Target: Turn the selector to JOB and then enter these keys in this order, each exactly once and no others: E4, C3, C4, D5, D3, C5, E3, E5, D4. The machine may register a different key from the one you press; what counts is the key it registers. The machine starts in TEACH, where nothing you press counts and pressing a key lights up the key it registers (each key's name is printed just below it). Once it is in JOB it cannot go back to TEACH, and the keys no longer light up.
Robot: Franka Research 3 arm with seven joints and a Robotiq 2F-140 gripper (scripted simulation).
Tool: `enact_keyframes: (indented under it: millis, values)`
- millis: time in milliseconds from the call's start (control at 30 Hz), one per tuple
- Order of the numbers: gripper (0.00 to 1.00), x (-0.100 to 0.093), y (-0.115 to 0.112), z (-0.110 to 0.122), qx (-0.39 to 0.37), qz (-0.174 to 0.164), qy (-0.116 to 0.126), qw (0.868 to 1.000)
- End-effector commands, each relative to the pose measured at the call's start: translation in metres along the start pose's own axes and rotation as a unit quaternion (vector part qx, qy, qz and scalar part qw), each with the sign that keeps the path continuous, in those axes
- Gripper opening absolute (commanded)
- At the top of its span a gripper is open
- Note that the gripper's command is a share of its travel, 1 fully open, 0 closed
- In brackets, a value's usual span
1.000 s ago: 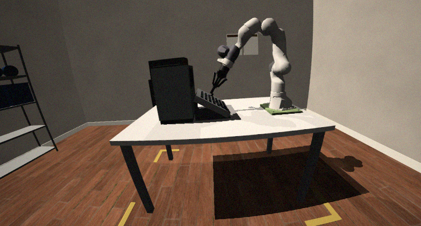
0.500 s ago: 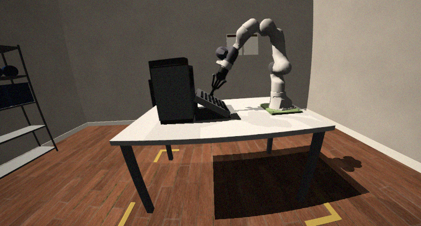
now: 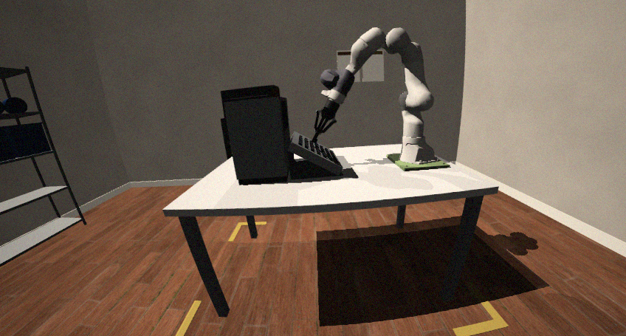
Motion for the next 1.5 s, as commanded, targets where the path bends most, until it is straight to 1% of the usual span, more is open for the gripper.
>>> enact_keyframes:
  millis: [0, 433, 1467]
  values:
    - [0.1, 0.001, 0.001, 0.0, 0.006, 0.002, 0.0, 1.0]
    - [0.1, 0.002, 0.001, 0.0, 0.006, 0.002, 0.0, 1.0]
    - [0.1, 0.012, 0.001, 0.0, 0.006, 0.002, 0.0, 1.0]
Point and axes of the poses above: the point where the finger pads meet when closed, its own x axis out along the fingers, its own z axis across the jaws, y = z × x, the point moved 5 cm from there along -x, back along the fingers, and after that the axes turned 12 degrees about -x, right-handed, at the moved point
